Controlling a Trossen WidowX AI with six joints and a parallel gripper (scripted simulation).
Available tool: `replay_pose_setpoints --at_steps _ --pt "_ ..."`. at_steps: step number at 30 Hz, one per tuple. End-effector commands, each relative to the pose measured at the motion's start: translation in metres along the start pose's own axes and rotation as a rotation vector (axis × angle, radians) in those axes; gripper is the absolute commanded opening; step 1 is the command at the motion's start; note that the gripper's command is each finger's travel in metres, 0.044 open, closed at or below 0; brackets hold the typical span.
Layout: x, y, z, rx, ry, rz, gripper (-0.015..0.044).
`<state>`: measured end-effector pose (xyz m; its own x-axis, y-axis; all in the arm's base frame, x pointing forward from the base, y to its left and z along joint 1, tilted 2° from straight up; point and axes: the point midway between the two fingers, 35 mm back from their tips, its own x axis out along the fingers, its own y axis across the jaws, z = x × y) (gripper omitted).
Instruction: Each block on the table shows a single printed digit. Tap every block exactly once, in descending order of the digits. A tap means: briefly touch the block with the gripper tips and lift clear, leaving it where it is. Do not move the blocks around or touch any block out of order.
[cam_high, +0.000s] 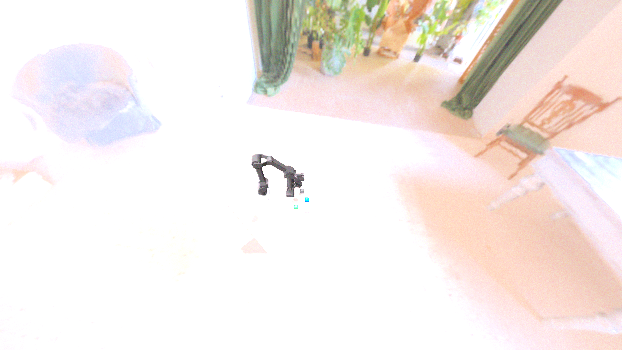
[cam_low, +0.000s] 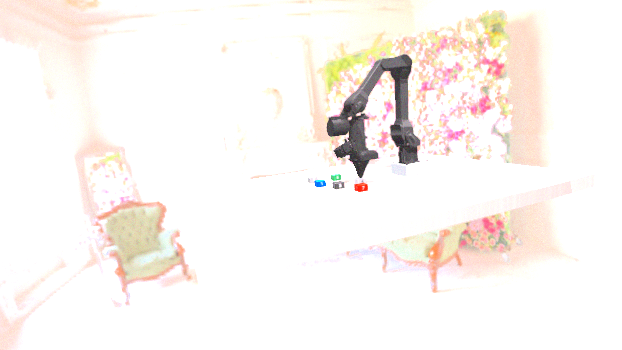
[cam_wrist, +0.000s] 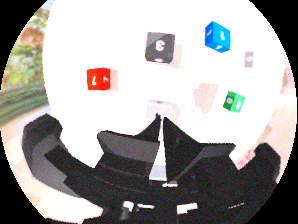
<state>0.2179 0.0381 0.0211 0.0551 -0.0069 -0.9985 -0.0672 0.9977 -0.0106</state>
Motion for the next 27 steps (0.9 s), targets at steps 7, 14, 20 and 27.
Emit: replay_pose_setpoints --at_steps 7,14,20,27 --pt "-0.025 0.0 0.0 -0.003 0.006 0.003 0.002" --pt "-0.046 0.001 0.002 -0.003 0.006 0.003 0.002" --pt "-0.108 0.0 0.0 -0.003 0.006 0.003 0.002" --pt "-0.112 0.003 0.031 -0.003 0.004 0.003 0.002"
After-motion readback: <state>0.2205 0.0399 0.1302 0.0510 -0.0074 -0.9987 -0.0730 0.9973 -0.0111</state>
